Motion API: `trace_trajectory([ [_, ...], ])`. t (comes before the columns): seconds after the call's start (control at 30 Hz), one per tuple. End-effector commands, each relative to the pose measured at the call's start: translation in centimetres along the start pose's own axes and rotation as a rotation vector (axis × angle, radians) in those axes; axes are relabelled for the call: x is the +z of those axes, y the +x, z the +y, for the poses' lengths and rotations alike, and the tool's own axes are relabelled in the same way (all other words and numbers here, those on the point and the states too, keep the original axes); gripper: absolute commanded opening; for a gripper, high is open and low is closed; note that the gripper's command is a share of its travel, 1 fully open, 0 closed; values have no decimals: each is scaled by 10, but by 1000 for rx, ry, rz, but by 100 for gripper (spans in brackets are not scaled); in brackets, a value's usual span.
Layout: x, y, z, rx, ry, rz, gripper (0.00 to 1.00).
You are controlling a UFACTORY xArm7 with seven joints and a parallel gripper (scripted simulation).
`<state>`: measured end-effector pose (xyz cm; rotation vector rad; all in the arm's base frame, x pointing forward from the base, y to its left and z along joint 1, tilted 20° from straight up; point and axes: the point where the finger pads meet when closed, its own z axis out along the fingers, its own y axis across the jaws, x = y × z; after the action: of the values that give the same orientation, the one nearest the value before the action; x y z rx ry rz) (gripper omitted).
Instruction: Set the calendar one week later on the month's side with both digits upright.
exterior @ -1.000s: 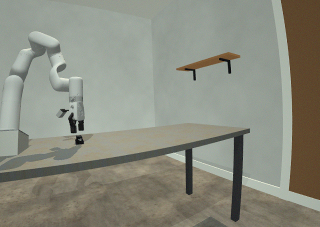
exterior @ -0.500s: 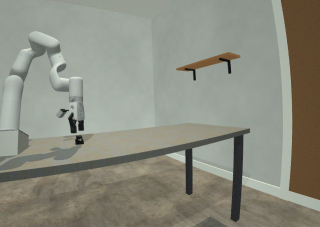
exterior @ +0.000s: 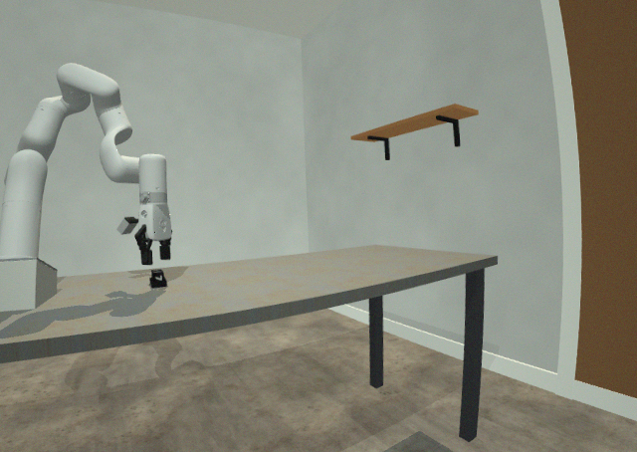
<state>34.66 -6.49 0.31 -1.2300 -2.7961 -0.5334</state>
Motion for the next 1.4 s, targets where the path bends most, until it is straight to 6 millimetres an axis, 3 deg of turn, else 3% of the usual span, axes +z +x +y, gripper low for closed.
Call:
trace_trajectory([
  [0.0, 0, 0, 12, 7, 4, -2, 100],
  [0.17, 0, 1, 16, 116, 4, -2, 100],
  [0.3, 2, 4, 38, 137, 4, -2, 100],
  [0.47, 2, 4, 38, 145, 4, -2, 100],
  [0.6, 2, 4, 42, 246, 4, -2, 100],
  [0.73, 4, 7, 64, 267, 4, -2, 100],
  [1.03, 4, 8, 68, 376, 3, -3, 100],
  [1.17, 6, 11, 89, 398, 3, -3, 100],
  [1.37, 6, 11, 90, 398, 3, -3, 100],
])
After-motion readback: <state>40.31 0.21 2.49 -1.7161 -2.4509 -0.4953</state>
